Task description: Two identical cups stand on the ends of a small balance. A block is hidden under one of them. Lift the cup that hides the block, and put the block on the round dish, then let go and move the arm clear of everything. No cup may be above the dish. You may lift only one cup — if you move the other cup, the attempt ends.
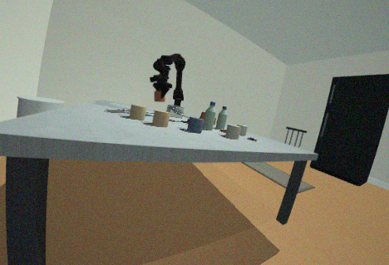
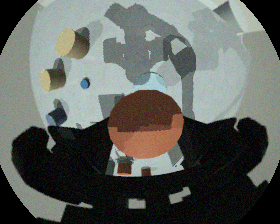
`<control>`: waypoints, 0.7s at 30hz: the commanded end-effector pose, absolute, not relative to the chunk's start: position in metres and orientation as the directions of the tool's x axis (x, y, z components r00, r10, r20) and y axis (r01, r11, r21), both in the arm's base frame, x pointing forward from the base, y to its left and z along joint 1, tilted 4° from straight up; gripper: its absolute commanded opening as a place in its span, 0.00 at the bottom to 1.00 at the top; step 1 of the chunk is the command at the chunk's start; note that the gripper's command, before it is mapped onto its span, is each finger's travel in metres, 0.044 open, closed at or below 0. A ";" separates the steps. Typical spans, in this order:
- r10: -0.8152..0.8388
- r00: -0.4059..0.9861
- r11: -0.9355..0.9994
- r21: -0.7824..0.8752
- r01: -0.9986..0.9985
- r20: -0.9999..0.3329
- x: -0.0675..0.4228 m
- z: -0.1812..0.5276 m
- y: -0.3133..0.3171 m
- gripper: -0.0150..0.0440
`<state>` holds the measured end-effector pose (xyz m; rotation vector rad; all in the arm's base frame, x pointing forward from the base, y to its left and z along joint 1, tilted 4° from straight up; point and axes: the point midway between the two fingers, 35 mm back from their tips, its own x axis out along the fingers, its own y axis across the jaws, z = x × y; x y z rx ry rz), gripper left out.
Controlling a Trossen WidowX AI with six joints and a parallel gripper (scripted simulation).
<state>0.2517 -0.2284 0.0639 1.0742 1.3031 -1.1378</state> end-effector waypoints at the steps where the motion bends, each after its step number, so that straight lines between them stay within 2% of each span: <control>1: -0.022 -0.040 0.146 -0.042 0.988 -0.999 0.234 0.061 -0.242 0.25; 21: -0.030 -0.049 0.144 -0.053 0.988 -0.998 0.143 0.030 -0.282 0.25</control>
